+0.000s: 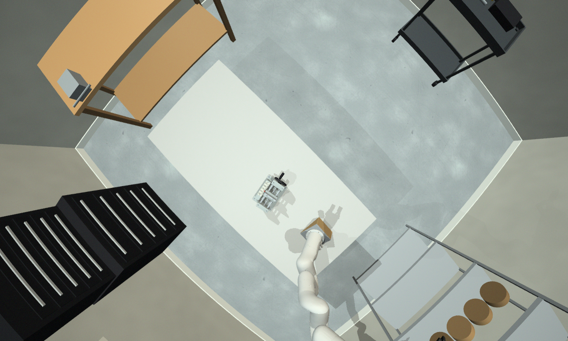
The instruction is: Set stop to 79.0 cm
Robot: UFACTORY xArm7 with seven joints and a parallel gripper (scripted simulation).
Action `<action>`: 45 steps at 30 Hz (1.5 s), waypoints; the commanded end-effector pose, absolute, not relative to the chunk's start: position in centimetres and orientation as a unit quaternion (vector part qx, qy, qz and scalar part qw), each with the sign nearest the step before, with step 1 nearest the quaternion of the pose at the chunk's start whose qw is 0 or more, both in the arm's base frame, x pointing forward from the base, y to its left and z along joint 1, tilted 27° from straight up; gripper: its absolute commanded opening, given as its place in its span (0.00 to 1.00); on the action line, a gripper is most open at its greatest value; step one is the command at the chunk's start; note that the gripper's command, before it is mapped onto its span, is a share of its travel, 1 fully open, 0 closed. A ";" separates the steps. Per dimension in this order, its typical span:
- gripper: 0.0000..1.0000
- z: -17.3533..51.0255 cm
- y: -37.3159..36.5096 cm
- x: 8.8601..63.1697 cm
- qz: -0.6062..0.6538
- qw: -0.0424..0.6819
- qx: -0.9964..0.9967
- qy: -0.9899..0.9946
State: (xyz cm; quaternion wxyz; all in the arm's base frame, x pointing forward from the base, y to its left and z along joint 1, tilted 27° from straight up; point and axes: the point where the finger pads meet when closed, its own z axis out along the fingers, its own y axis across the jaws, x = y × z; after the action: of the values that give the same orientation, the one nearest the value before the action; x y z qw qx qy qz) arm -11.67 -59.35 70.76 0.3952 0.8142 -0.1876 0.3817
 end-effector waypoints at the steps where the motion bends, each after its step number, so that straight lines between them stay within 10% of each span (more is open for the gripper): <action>1: 1.00 70.7 -59.4 -11.5 0.383 0.394 0.814 -0.188; 21: 1.00 58.3 -65.0 -2.2 0.432 0.194 0.822 -0.317; 45: 1.00 54.2 -65.8 1.7 0.429 0.128 0.821 -0.355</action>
State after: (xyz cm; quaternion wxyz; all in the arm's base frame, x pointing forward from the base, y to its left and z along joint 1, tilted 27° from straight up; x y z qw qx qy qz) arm 1.52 -65.76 54.09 0.1287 0.8223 -0.3518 0.4283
